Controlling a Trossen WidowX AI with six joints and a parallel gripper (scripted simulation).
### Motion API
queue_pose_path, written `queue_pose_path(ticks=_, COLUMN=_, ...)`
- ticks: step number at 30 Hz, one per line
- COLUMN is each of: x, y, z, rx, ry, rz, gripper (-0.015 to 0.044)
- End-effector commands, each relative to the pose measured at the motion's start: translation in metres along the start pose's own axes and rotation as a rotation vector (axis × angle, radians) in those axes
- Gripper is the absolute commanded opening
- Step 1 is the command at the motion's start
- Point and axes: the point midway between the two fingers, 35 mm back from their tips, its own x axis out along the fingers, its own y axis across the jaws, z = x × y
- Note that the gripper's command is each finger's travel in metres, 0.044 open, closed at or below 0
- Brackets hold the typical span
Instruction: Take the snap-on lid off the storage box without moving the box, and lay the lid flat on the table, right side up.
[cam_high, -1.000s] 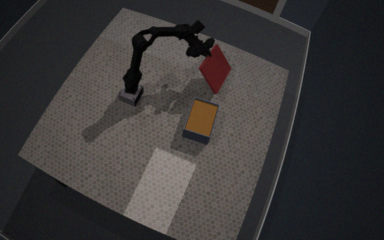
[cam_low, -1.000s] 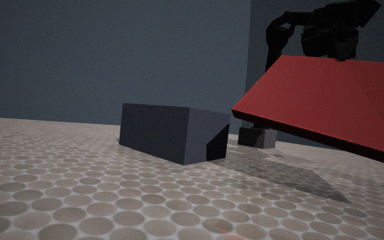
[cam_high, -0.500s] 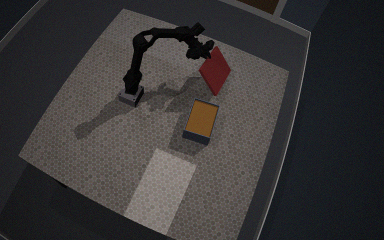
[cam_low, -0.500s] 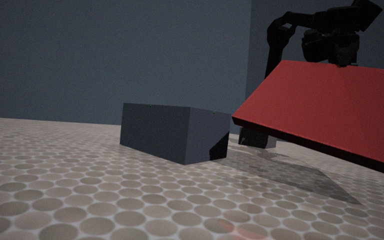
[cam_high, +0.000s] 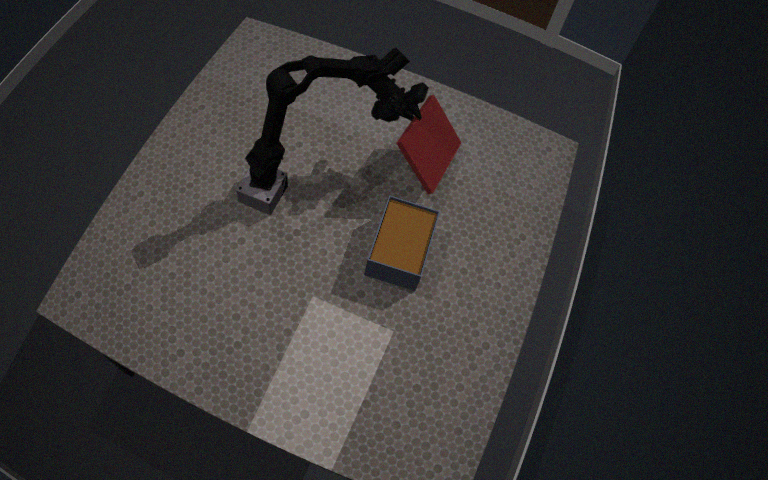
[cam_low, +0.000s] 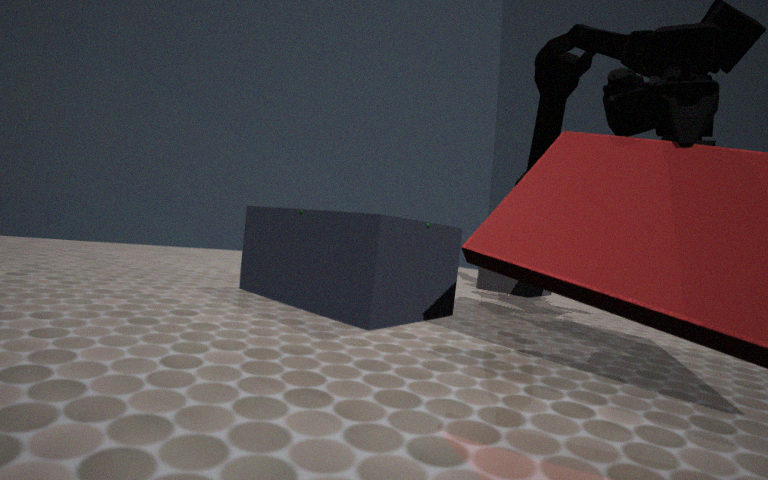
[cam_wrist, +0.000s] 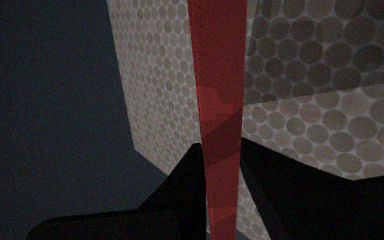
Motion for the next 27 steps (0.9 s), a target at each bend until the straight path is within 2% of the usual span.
queue_pose_path(ticks=1, x=0.003, y=-0.003, z=0.001, rx=0.001, ry=-0.008, rz=0.005, gripper=0.0)
queue_pose_path(ticks=27, x=0.017, y=-0.019, z=0.001, rx=0.001, ry=-0.008, rz=0.005, gripper=0.0)
